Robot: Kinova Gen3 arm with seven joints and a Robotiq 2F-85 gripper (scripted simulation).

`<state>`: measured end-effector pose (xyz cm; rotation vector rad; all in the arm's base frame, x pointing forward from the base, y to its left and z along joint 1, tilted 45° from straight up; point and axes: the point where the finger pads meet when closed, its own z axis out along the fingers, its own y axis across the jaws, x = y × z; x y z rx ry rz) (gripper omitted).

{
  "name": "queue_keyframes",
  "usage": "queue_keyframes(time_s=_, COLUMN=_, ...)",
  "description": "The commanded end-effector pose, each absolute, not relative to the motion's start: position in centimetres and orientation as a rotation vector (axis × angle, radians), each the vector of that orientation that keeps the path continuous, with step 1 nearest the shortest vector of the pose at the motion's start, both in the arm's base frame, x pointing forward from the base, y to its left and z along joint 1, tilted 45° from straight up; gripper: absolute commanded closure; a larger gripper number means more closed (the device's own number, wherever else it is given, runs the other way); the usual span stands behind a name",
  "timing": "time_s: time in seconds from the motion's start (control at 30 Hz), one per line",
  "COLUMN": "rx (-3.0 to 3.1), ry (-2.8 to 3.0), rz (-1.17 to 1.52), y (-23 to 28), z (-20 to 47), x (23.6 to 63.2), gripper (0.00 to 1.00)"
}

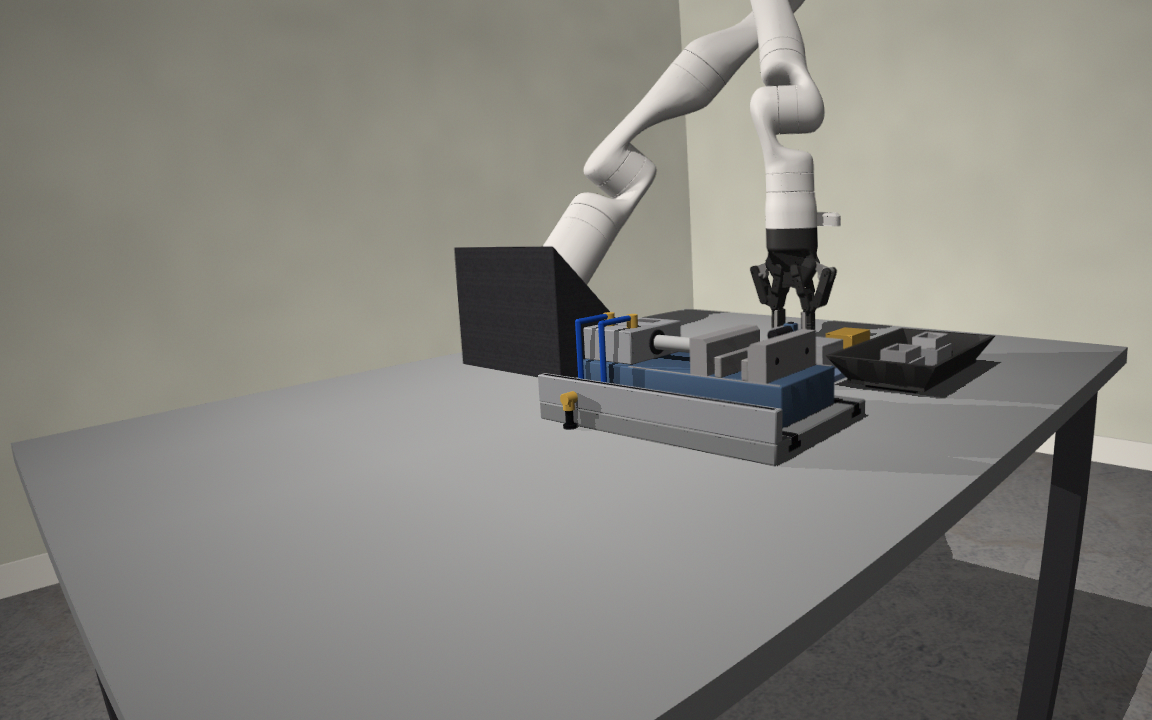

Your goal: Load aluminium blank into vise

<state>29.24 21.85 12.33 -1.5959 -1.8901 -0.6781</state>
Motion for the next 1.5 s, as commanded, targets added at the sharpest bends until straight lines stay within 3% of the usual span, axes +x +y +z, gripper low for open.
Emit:
queue_keyframes(time_s=0.0, rx=-1.596, ry=-1.89, rz=-0.678, y=21.9, z=12.3, x=29.3, gripper=1.0)
queue_keyframes(time_s=1.03, rx=-1.596, ry=-1.89, rz=-0.678, y=21.3, z=12.8, x=29.3, gripper=1.0)
queue_keyframes(time_s=1.47, rx=-1.596, ry=-1.89, rz=-0.678, y=18.1, z=16.1, x=29.8, gripper=1.0)
